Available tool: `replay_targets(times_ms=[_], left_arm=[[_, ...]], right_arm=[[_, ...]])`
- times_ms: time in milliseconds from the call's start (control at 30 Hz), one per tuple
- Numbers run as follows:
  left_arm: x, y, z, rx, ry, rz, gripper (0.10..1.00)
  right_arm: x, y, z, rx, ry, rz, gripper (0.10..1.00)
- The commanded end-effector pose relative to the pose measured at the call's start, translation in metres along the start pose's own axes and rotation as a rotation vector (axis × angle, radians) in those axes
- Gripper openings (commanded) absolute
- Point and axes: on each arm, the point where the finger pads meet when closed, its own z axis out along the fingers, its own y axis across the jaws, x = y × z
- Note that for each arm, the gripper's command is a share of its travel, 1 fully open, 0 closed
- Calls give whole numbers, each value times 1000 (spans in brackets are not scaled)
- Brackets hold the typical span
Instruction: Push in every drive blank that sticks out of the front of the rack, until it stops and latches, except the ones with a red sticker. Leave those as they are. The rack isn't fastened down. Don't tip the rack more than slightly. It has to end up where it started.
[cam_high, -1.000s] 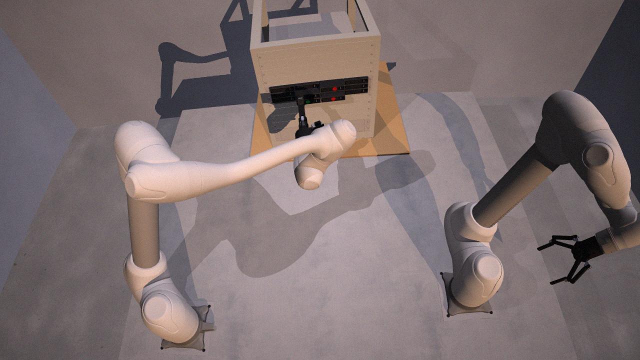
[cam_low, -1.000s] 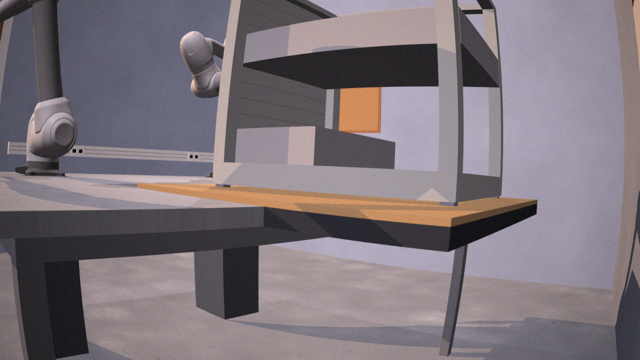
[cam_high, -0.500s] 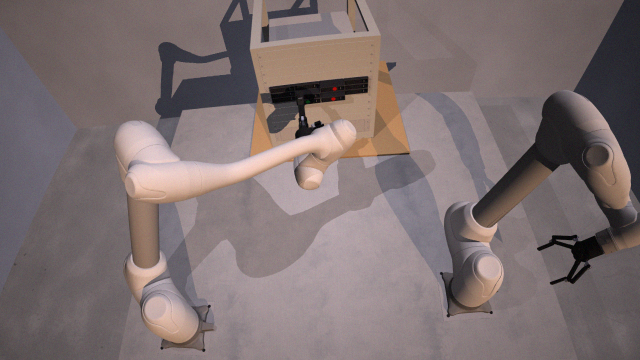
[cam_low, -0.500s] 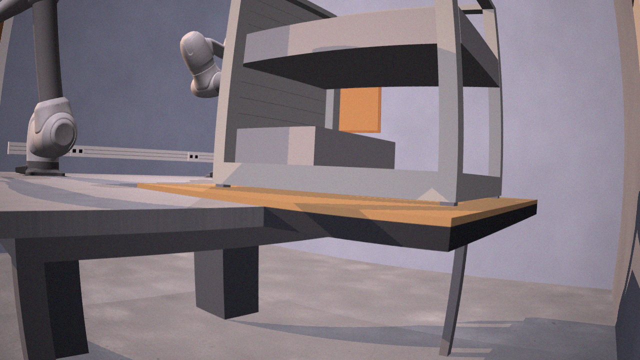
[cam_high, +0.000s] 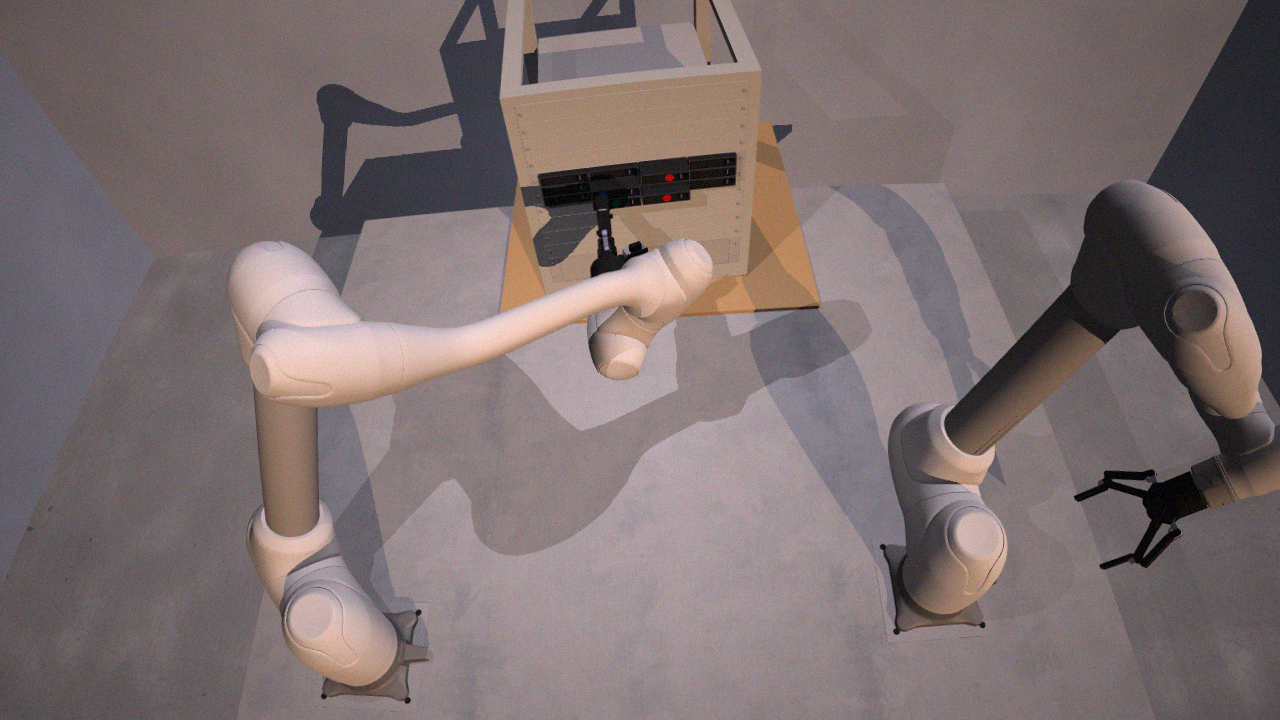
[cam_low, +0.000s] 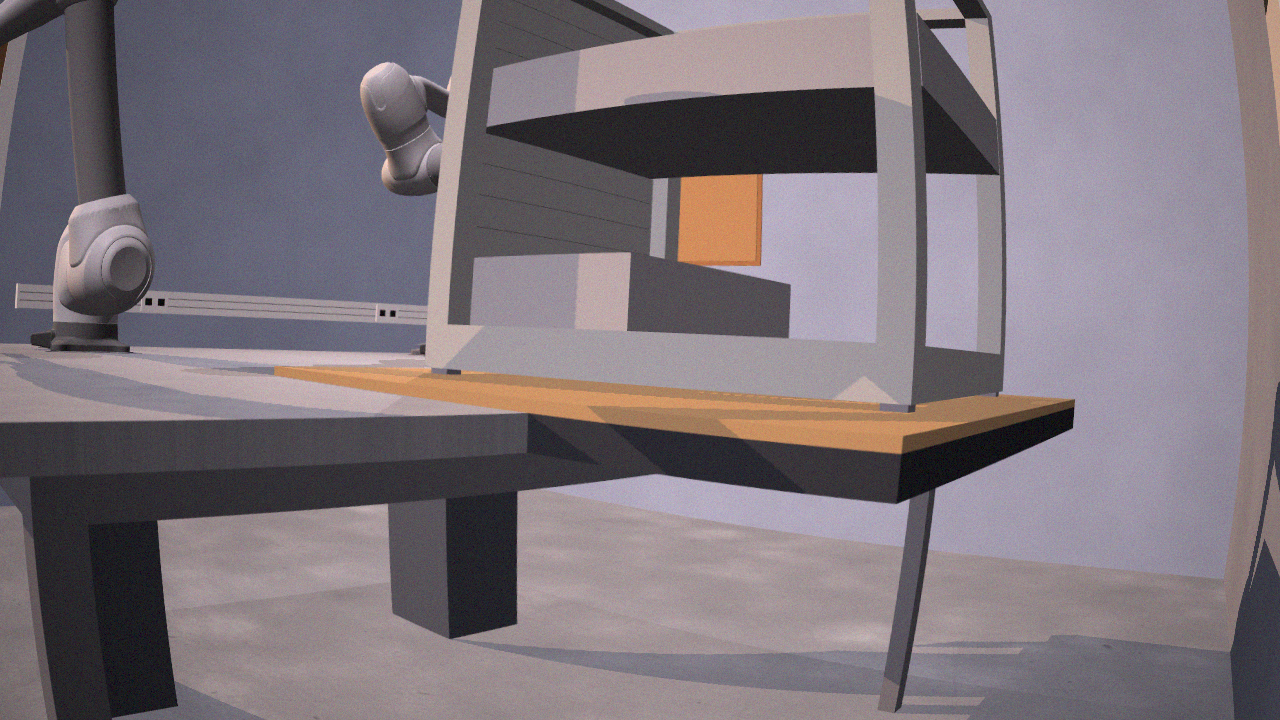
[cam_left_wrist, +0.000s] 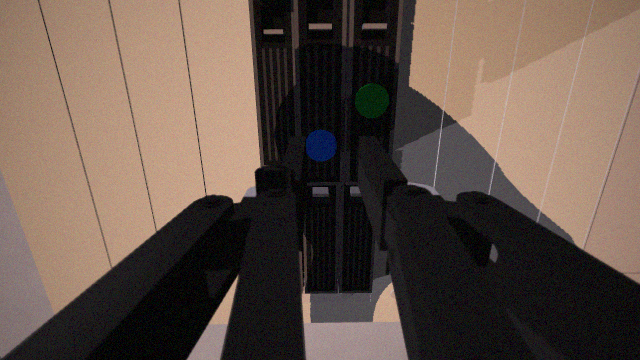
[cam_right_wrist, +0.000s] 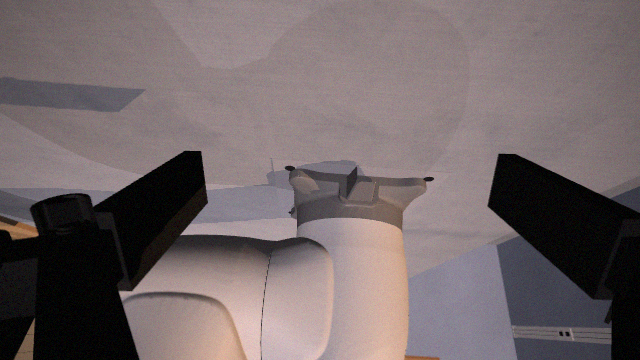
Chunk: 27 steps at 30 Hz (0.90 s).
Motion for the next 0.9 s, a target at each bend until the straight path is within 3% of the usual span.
replay_targets(times_ms=[0, 700, 867], left_arm=[[0, -1, 0, 1, 0, -1, 99], [1, -1, -1, 1, 0, -1, 99], [14, 8, -12, 1, 0, -1, 99]], right_arm=[[0, 0, -1, 0, 1, 0, 1000], [0, 0, -1, 0, 1, 0, 1000], [0, 0, -1, 0, 1, 0, 1000]])
